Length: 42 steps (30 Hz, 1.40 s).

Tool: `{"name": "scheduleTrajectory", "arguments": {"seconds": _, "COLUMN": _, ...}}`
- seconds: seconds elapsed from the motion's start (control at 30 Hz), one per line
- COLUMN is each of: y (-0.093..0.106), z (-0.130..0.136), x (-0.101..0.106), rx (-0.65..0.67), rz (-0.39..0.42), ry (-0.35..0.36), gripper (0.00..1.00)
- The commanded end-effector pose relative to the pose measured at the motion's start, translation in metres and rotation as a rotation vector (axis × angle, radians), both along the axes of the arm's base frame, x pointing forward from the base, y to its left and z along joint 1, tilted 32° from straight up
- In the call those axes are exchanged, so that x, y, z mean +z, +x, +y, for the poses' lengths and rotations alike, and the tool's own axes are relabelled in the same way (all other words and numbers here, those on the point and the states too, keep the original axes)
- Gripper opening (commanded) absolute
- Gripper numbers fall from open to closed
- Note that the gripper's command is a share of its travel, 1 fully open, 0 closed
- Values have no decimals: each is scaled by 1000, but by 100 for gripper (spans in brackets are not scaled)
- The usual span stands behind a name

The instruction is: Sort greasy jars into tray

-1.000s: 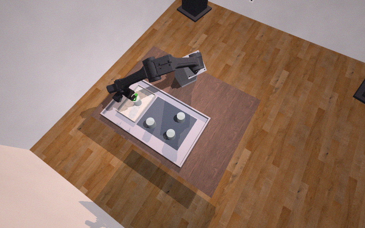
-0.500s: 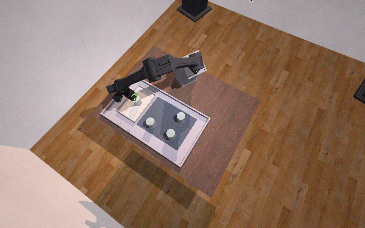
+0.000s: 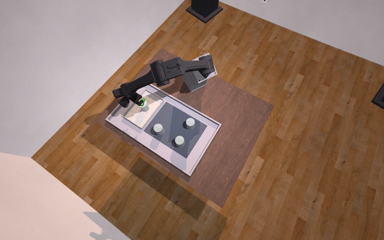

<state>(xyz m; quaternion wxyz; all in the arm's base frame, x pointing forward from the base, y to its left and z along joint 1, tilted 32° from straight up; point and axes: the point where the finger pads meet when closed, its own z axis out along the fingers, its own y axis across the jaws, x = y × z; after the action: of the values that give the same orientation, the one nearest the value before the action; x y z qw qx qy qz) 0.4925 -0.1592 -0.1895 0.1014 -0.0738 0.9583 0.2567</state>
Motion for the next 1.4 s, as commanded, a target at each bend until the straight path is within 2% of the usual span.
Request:
{"name": "scheduleTrajectory", "arguments": {"seconds": 0.0, "y": -7, "z": -12, "x": 10, "rx": -10, "rz": -18, "ry": -10, "gripper": 100}}
{"name": "scheduleTrajectory", "arguments": {"seconds": 0.67, "y": -7, "z": -12, "x": 10, "rx": -10, "rz": -18, "ry": -10, "gripper": 100}}
{"name": "scheduleTrajectory", "arguments": {"seconds": 0.97, "y": 5, "z": 49, "x": 49, "rx": -10, "rz": -18, "ry": -10, "gripper": 100}}
{"name": "scheduleTrajectory", "arguments": {"seconds": 1.03, "y": 5, "z": 49, "x": 49, "rx": -10, "rz": -18, "ry": -10, "gripper": 100}}
{"name": "scheduleTrajectory", "arguments": {"seconds": 1.37, "y": 19, "z": 118, "x": 92, "rx": -10, "rz": -18, "ry": -10, "gripper": 100}}
